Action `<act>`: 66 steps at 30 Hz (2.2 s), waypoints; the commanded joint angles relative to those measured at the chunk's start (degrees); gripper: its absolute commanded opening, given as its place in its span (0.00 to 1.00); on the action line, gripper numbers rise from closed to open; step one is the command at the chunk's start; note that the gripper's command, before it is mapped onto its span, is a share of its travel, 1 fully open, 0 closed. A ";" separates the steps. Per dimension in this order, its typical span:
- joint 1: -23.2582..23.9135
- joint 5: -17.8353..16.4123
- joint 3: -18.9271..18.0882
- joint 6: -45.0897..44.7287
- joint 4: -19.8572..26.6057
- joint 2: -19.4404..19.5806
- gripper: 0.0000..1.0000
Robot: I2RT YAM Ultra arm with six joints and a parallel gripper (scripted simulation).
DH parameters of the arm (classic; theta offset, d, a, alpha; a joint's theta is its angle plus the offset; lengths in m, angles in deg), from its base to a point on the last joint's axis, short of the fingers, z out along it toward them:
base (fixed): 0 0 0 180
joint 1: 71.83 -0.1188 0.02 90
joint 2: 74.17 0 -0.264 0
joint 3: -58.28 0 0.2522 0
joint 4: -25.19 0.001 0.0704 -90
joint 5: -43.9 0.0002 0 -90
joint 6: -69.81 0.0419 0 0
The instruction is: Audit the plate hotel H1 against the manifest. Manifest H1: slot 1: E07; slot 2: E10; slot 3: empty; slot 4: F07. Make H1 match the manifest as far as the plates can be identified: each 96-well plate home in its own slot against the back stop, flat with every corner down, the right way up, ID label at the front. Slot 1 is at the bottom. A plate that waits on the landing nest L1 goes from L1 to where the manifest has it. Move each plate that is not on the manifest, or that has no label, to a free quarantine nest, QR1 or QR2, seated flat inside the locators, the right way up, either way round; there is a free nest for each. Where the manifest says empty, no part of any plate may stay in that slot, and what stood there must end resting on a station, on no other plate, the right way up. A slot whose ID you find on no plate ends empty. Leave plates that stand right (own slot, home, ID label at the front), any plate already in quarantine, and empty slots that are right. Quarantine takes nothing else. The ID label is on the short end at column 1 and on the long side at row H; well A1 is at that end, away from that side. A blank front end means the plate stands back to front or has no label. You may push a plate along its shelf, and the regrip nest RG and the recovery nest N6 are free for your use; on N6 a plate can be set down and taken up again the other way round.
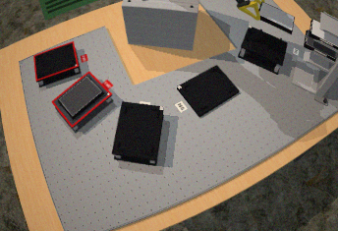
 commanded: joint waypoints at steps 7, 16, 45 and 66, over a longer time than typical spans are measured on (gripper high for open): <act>0.46 -0.10 0.68 -0.64 -3.72 1.63 0.86; 0.56 -0.26 1.14 -0.81 -5.76 3.18 0.86; 1.13 -0.63 1.45 -1.28 -11.41 8.43 0.86; 1.72 -0.95 1.57 -1.64 -15.65 12.28 0.86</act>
